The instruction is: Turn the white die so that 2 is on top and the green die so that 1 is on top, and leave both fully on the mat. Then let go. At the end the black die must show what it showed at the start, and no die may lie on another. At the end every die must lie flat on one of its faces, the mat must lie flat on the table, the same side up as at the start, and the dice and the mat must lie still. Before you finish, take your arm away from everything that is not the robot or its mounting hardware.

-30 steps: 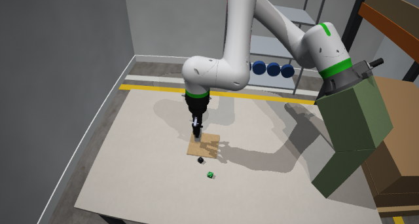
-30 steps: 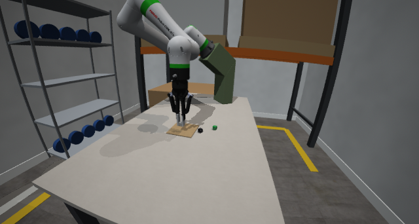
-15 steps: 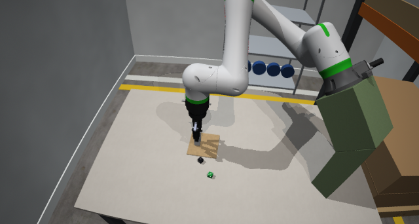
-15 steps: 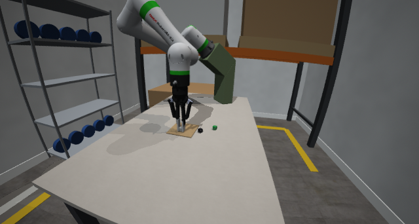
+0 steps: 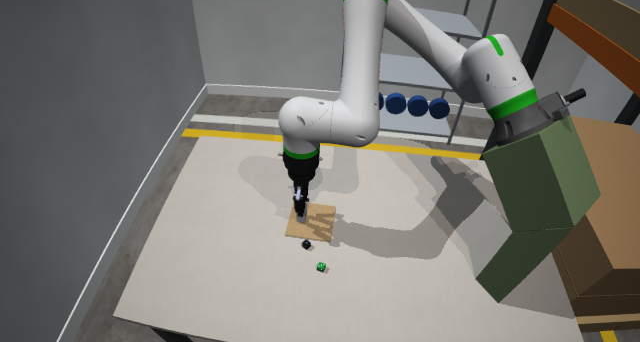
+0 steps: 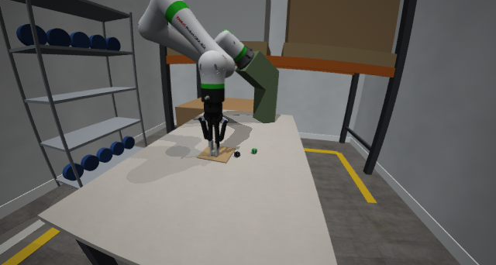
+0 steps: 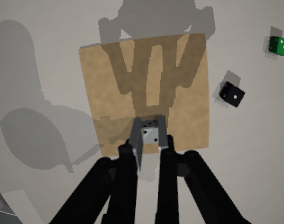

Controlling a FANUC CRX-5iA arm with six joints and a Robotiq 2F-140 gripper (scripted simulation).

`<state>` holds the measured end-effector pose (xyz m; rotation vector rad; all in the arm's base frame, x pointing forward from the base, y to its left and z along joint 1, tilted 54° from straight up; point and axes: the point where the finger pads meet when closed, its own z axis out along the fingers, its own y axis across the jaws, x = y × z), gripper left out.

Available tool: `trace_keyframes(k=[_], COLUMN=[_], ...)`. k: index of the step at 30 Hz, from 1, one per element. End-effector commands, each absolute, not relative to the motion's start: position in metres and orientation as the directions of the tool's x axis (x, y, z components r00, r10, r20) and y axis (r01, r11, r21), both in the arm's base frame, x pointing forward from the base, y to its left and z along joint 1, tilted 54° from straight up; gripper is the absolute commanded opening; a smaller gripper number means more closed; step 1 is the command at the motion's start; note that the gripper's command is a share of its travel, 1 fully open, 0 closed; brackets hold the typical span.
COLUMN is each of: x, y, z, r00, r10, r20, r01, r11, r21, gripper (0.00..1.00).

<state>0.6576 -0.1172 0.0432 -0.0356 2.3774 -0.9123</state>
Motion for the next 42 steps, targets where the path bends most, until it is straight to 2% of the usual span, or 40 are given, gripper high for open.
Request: trace_keyframes(k=[1, 42], x=[0.6576, 0.6597], y=[-0.1169, -0.1193], z=[0.0432, 0.0409], r00=[-0.828, -0.828], r10=[-0.225, -0.225], r20=[-0.514, -0.514], r01=[0.177, 0.177], r11=[0.765, 0.765], r21=[-0.619, -0.619], gripper=[0.09, 0.09])
